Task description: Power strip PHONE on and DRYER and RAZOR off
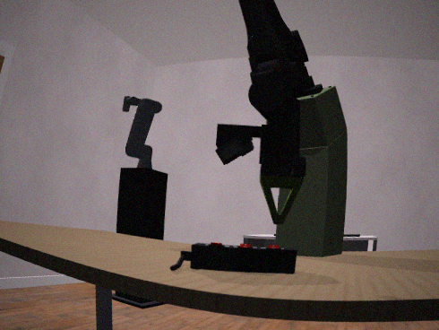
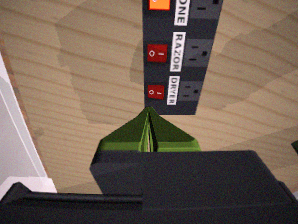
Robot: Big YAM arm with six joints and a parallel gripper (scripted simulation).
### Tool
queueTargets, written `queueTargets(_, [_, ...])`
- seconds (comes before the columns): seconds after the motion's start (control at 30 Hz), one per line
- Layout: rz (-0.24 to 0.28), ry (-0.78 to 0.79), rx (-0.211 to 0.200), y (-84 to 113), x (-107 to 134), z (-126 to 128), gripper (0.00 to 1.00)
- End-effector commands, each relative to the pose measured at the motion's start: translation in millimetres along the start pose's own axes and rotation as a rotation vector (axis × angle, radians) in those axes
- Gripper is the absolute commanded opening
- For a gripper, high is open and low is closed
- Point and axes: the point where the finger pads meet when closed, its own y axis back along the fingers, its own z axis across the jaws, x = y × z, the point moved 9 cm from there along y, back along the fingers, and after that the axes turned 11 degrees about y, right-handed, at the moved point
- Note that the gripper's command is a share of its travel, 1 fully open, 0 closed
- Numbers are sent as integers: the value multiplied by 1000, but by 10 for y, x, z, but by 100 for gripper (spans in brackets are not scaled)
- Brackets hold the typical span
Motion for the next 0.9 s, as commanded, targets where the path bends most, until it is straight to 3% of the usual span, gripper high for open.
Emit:
queueTargets(0.0, [8,0,6,54,72,23,0])
queueTargets(0.63, [4,-4,2,49,52,30,0])
queueTargets(0.67, [4,-4,1,52,51,32,100])
queueTargets(0.87, [0,-2,-7,213,39,57,100])
